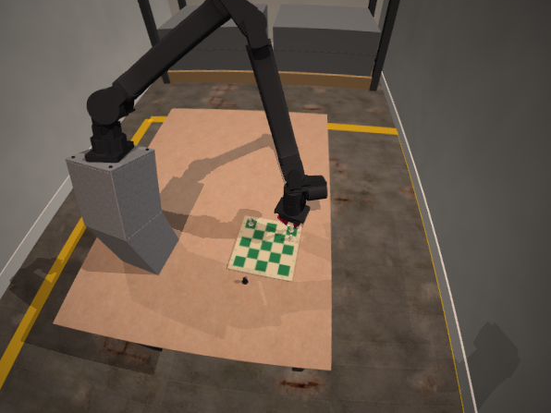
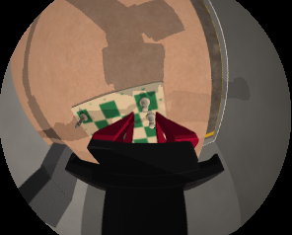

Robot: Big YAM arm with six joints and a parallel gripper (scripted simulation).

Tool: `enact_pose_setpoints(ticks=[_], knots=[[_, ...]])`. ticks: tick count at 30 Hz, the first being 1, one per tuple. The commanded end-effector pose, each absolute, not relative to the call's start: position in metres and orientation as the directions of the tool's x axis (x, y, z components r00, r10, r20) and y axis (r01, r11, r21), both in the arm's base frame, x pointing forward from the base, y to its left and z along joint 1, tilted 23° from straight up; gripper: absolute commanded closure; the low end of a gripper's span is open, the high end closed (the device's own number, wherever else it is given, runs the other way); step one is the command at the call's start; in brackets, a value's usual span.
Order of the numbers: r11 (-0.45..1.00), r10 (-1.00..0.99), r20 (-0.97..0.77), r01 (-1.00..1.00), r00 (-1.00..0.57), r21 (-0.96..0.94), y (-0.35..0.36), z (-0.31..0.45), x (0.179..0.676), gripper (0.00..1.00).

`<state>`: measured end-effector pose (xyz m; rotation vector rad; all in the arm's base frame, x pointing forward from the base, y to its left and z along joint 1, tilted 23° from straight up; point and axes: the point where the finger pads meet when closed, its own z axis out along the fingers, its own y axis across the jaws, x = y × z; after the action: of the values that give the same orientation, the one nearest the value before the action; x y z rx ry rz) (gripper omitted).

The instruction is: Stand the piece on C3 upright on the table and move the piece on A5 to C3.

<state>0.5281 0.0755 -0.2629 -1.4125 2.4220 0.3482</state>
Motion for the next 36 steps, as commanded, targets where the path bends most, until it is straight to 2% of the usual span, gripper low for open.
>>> enact_pose_setpoints(ticks=[1, 36], knots=[[0.489, -0.794, -0.396, -0.872, -0.461, 0.033, 0.0672, -0.2594, 0.5344, 0.67], [0.495, -0.791, -0.393, -0.868, -0.469, 0.039, 0.0619, -0.2616, 0.53, 0.67]])
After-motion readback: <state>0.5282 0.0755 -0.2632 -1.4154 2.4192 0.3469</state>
